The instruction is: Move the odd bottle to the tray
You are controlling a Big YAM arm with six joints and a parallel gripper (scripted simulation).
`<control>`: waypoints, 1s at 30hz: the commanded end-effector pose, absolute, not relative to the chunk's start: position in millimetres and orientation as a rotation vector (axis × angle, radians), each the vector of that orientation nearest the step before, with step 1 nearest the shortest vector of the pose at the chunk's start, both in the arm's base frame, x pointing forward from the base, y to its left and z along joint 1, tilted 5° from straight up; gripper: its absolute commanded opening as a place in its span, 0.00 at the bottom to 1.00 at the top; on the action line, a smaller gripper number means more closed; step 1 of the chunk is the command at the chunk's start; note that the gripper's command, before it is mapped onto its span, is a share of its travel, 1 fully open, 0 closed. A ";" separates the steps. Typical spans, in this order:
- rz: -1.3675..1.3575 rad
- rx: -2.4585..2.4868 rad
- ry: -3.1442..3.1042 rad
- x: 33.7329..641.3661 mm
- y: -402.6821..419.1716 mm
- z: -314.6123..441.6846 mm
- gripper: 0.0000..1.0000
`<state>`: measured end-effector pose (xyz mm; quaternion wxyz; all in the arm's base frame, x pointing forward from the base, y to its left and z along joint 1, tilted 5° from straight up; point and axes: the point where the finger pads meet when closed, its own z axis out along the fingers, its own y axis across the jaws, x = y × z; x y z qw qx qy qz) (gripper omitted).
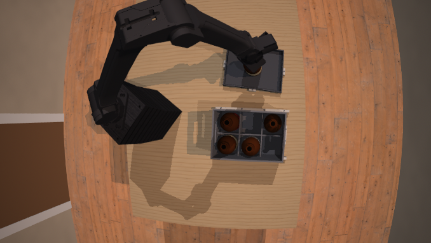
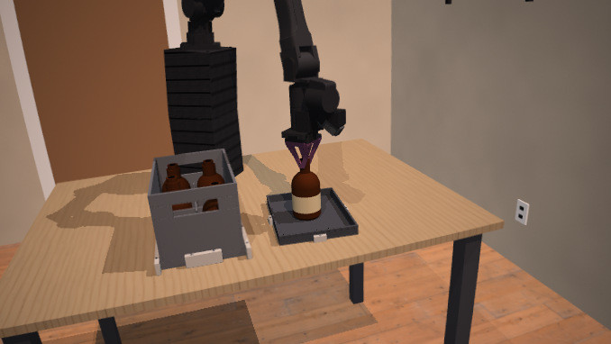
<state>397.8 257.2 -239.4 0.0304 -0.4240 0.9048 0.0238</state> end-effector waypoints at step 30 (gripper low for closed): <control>0.084 -1.287 2.731 416.4 278.7 -227.0 1.00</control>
